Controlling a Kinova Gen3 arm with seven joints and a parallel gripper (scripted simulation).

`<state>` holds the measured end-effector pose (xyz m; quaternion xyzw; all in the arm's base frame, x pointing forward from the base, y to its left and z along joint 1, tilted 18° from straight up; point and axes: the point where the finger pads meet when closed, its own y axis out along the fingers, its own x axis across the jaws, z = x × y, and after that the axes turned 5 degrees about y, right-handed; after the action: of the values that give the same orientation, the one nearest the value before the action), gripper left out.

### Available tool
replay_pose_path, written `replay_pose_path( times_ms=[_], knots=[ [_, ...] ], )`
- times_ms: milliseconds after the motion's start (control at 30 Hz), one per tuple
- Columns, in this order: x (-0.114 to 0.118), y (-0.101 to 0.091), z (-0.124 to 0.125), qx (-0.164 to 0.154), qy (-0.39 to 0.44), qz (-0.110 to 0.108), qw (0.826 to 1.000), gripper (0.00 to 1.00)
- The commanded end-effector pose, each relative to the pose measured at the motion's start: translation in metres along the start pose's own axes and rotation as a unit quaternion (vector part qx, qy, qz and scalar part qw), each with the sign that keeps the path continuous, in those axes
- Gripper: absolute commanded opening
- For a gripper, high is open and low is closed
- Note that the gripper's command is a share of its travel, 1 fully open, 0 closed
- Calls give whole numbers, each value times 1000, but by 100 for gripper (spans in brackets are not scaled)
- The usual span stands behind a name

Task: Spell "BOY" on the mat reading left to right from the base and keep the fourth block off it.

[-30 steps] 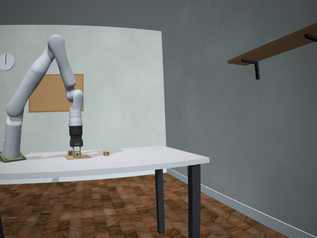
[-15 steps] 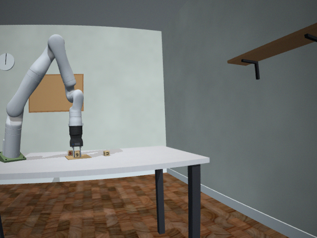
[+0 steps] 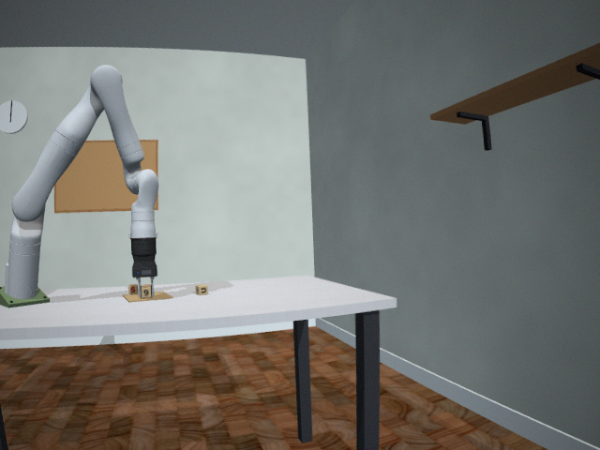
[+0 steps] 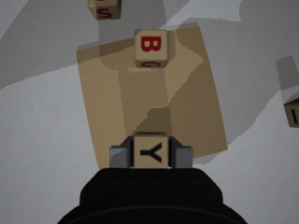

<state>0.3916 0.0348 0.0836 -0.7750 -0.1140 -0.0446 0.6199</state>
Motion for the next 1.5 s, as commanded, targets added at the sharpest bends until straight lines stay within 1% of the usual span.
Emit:
replay_pose_path(
  times_ms=[0, 833, 1467],
  knots=[
    [1, 0, 0, 0, 0, -1, 1000, 57],
    [1, 0, 0, 0, 0, -1, 1000, 57],
    [1, 3, 0, 0, 0, -1, 1000, 57]
  ],
)
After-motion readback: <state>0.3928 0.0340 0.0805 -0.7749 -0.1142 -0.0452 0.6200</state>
